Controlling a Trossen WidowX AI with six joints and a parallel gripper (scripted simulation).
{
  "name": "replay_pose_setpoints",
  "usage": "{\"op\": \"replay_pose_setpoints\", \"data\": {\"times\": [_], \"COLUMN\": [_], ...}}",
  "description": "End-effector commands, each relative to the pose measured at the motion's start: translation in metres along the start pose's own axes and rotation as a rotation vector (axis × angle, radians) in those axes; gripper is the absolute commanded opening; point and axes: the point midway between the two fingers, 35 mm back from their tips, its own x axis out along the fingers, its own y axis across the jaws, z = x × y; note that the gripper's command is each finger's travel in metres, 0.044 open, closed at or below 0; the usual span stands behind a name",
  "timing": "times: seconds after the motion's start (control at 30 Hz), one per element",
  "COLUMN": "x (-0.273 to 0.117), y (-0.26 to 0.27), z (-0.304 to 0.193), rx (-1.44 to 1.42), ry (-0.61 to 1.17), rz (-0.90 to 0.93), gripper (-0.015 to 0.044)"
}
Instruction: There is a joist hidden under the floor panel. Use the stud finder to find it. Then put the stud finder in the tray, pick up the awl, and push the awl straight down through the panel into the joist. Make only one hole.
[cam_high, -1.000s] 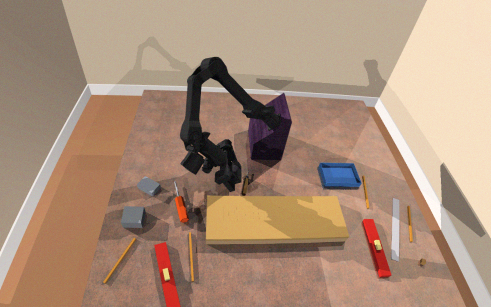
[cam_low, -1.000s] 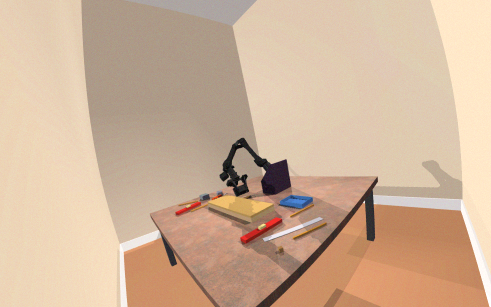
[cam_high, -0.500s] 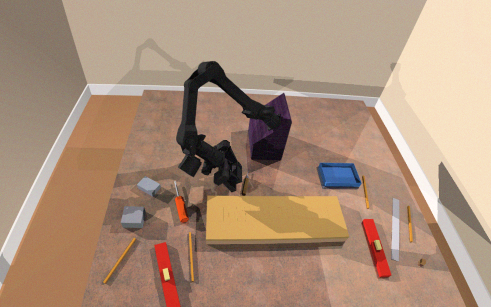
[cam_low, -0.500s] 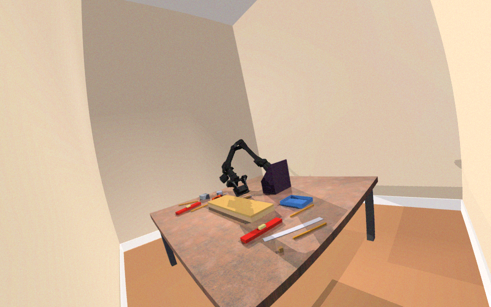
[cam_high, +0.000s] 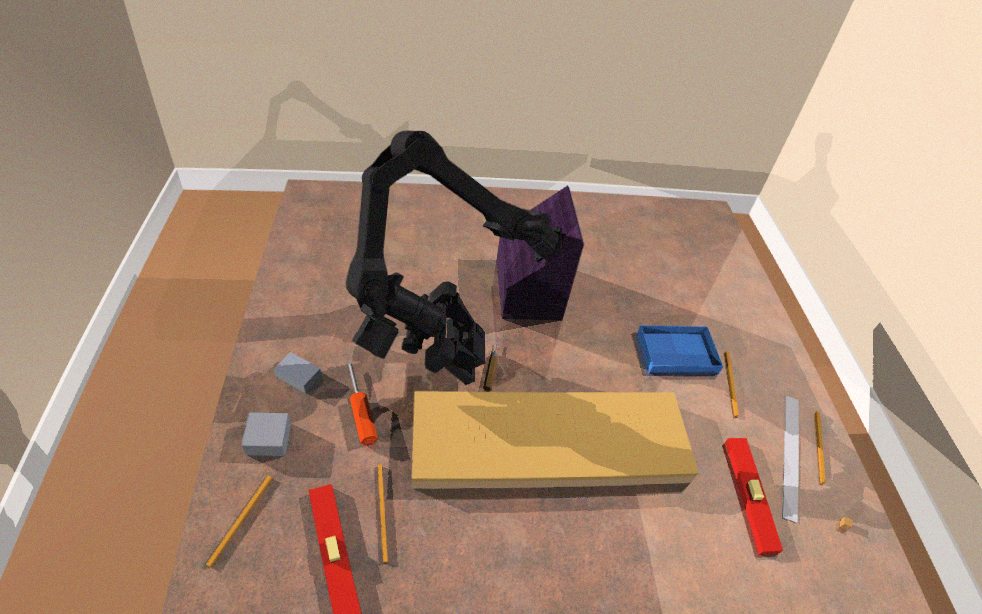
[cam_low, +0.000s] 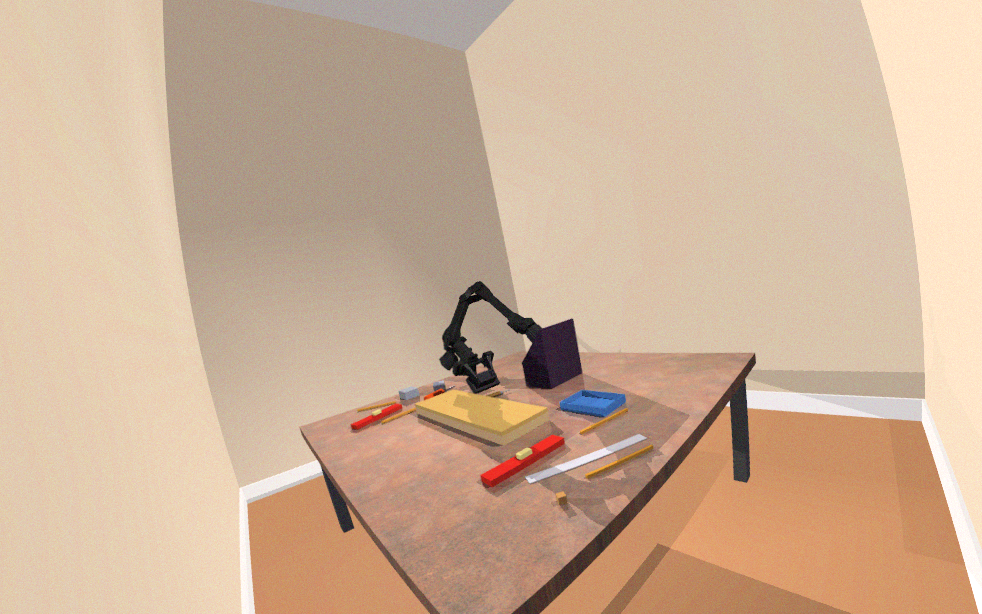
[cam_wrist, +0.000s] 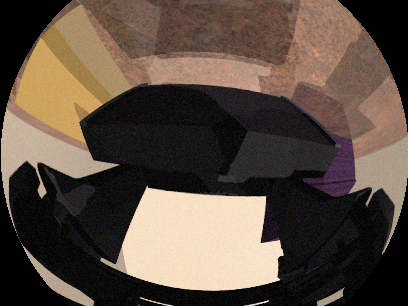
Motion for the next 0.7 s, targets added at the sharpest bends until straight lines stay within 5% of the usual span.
{"op": "replay_pose_setpoints", "data": {"times": [0.0, 0.67], "x": [-0.0001, 0.0], "y": [0.0005, 0.0004], "z": [-0.0008, 0.0028], "rx": [-0.004, -0.004], "ry": [0.029, 0.162], "rz": [0.001, 0.003], "gripper": [0.0, 0.0]}}
